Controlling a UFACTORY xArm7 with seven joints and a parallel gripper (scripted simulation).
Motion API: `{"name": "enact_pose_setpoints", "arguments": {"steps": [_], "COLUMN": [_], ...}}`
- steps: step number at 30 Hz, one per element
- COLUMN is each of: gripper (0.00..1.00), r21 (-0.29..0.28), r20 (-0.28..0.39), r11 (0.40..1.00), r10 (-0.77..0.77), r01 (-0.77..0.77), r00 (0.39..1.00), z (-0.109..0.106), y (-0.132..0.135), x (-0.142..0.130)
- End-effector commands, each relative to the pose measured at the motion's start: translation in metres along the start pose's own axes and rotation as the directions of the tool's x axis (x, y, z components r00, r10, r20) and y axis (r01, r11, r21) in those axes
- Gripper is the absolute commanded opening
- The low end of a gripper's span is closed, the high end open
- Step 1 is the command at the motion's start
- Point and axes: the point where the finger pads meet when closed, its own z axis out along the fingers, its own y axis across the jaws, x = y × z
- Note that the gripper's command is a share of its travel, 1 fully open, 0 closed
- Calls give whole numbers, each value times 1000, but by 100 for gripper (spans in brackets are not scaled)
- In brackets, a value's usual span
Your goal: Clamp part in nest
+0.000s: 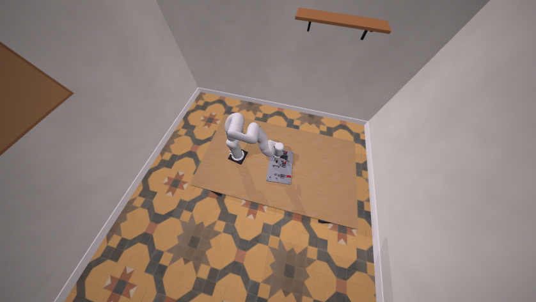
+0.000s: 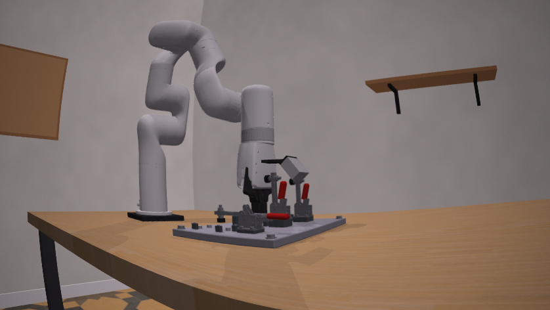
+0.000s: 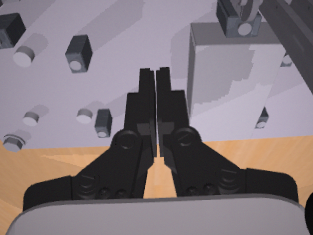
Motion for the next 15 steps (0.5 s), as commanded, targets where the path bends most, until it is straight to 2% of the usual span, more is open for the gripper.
{"name": "enact_pose_setpoints", "arguments": {"steps": [1,15], "gripper": [0,0], "r21": [0,0], "r20": [-4,-4], "r11": [1000,1000], "r10": [0,0], "r01": [0,0], "r00": [1000,1000], "z": [0,2], "y": [0,0], "x": [2,3]}}
